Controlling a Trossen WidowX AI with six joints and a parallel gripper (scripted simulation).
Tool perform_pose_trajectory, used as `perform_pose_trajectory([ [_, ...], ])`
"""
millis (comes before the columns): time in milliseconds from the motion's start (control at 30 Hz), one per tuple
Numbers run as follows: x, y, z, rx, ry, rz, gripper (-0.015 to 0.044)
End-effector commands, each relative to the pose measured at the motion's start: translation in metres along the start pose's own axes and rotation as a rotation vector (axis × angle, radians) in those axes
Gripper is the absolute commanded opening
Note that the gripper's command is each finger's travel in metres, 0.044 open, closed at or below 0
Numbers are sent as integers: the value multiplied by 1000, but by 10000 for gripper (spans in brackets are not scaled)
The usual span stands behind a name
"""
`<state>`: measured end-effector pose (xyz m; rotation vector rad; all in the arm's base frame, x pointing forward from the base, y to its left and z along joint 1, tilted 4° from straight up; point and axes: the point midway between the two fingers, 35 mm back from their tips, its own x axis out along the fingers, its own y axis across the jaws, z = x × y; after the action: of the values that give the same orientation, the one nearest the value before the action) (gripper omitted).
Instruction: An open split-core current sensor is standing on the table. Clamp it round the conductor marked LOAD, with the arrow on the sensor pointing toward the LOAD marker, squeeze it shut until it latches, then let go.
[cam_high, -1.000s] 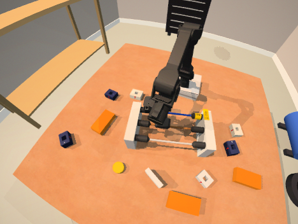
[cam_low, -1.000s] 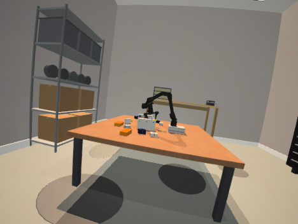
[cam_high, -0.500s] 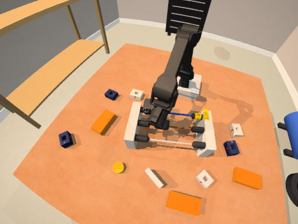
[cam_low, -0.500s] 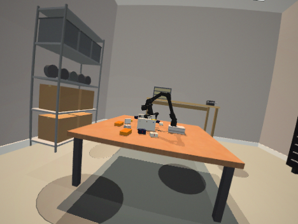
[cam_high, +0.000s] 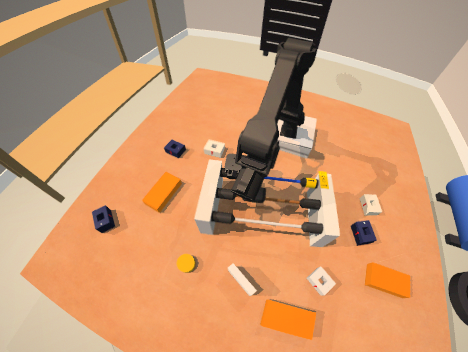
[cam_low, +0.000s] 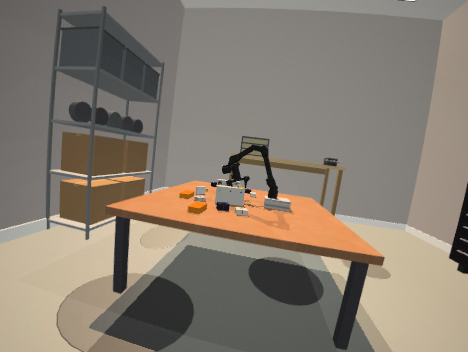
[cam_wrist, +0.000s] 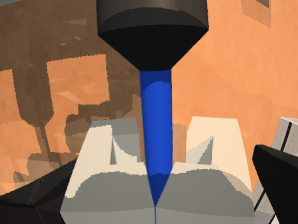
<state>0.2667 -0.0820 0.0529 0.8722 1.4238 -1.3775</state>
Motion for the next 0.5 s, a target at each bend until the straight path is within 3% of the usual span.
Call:
perform_pose_trajectory([
  [0,4,-6,0,2,0,-26,440],
  [467,1,-12,0,2,0,-27,440],
])
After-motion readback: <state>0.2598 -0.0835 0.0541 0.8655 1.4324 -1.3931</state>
